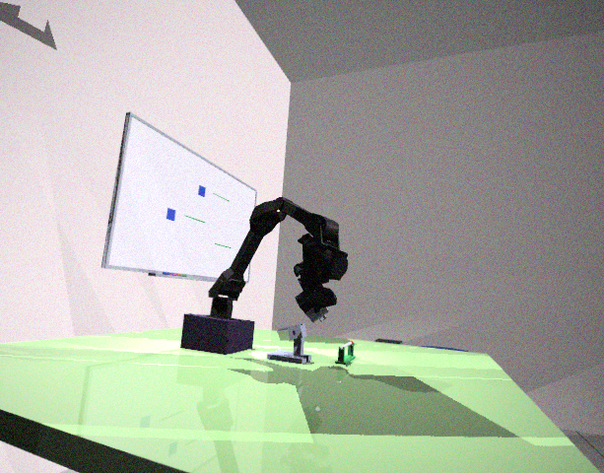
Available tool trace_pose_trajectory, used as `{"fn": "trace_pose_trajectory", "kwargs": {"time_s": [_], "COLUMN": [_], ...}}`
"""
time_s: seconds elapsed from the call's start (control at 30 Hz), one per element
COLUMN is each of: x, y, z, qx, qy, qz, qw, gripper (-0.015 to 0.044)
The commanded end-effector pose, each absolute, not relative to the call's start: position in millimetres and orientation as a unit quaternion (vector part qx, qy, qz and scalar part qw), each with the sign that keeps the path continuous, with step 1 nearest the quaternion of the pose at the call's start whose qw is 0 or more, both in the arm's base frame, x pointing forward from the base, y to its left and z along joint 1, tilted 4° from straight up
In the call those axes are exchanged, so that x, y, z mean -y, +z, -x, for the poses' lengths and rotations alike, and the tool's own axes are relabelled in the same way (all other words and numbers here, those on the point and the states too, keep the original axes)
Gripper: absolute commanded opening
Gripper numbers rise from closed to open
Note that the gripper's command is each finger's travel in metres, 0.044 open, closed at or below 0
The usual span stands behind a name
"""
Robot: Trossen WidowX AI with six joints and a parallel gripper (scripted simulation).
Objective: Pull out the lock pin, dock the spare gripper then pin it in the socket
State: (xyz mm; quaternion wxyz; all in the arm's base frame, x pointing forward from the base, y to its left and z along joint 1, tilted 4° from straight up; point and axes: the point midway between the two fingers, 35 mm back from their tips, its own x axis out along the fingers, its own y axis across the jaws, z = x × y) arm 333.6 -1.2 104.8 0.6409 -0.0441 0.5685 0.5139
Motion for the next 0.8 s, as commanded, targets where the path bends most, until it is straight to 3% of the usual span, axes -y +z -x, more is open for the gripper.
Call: {"fn": "trace_pose_trajectory", "kwargs": {"time_s": [0.0, 0.77], "x": [-4, -22], "y": [112, 129], "z": [-325, -281], "qx": [-0.6, -0.74], "qy": [0.484, 0.276], "qz": [0.043, 0.04], "qw": [0.636, 0.612], "gripper": [0.0, 0.0]}}
